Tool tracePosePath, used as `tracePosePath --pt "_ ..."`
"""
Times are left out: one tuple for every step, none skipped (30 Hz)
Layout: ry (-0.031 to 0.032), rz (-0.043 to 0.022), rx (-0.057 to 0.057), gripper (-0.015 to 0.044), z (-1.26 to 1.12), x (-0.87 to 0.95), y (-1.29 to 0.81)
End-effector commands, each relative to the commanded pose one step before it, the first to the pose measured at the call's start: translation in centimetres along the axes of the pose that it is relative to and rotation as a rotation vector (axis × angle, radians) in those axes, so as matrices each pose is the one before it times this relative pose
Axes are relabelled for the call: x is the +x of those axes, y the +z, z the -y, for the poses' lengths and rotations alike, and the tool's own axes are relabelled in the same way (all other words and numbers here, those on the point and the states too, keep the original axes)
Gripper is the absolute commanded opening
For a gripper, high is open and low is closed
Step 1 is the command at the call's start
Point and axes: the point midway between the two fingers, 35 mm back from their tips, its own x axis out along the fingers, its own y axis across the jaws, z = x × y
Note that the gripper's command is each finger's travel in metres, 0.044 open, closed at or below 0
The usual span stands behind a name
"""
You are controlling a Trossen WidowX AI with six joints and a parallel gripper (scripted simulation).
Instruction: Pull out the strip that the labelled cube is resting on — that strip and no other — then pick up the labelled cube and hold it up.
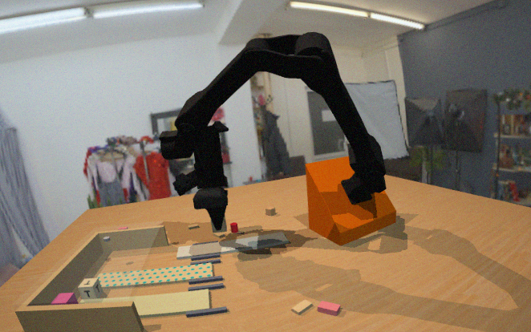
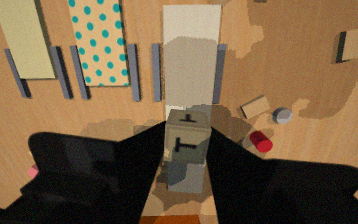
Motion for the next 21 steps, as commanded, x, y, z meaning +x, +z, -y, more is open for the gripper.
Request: tracePosePath --pt "-0.00463 0.0033 -0.0029 0.0 0.017 -0.149 -1.253" --pt "0.00016 -0.00004 0.0002 0.0 -0.002 0.015 -0.361" --pt "0.00017 -0.00004 0.0002 0.0 -0.003 0.018 -0.363" --pt "0.00015 -0.00004 0.0002 0.0 -0.004 0.017 -0.303" --pt "0.00009 -0.00002 0.0001 0.0 -0.003 0.011 -0.182" --pt "0.00003 -0.00001 0.0 0.0 -0.001 0.004 -0.061" --pt "-0.00009 0.00003 0.0 0.0 0.002 -0.094 0.006" --pt "-0.00024 0.00008 0.0001 0.0 0.007 -0.284 0.017" --pt "-0.00035 0.0001 0.0001 0.0 0.01 -0.475 0.022" --pt "-0.00035 0.00007 0.0001 0.0 0.009 -0.622 0.016" --pt "-0.00024 0.0 0.0001 0.0 0.005 -0.635 0.001" --pt "-0.00012 -0.00006 0.0 0.0 0.001 -0.63 -0.013" --pt "-0.00001 -0.00008 0.0 0.0 -0.002 -0.486 -0.02" --pt "0.00003 -0.00007 0.0 0.0 -0.002 -0.292 -0.016" --pt "0.00002 -0.00002 0.0 0.0 -0.001 -0.098 -0.006" --pt "0.0 0.0 0.0 0.0 0.0 0.0 0.0" --pt "0.0 0.0 0.0 0.0 0.0 0.0 0.0" --pt "0.0 0.0 0.0 0.0 0.0 0.0 0.0" --pt "0.0 0.0 0.0 0.0 0.0 0.0 0.0" --pt "0.0 0.0 0.0 0.0 0.0 0.0 0.0" --pt "0.0 0.0 0.0 0.0 0.0 0.0 0.0"
